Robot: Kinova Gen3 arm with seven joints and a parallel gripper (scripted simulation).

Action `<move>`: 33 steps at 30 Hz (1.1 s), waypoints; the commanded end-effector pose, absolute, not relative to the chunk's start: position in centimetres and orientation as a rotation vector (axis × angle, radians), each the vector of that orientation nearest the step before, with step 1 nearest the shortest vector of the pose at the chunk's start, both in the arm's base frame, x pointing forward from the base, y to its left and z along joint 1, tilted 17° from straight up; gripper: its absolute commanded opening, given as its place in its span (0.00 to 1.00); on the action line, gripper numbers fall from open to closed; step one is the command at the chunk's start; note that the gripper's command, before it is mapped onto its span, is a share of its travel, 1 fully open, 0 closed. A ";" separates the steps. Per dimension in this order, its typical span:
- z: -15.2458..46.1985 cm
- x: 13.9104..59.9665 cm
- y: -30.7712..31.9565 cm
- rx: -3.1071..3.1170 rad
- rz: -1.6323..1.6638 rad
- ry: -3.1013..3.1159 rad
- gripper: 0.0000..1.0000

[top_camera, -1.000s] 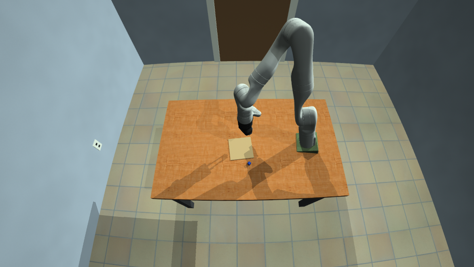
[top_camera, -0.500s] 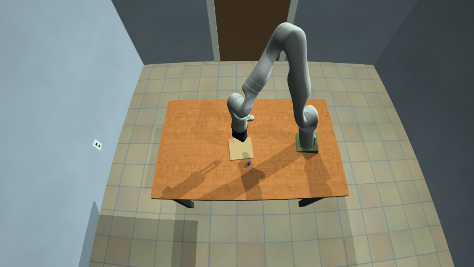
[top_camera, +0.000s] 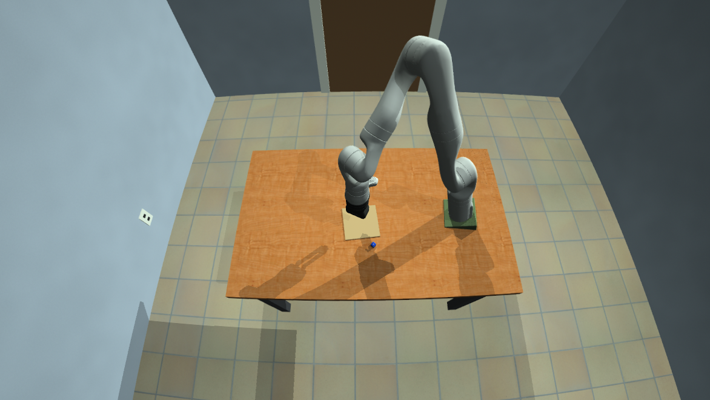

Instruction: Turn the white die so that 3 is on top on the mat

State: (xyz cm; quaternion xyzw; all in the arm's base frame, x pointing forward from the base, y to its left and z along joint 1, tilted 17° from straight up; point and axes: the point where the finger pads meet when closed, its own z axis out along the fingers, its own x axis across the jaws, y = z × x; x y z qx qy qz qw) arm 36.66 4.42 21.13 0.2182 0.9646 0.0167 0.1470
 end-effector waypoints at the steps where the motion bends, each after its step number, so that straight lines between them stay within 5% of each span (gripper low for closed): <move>1: 21.1 36.7 4.6 0.623 0.051 2.777 0.34; 16: 22.0 36.9 3.6 0.591 0.194 2.765 0.34; 33: 22.5 37.2 0.9 0.466 0.734 2.638 0.34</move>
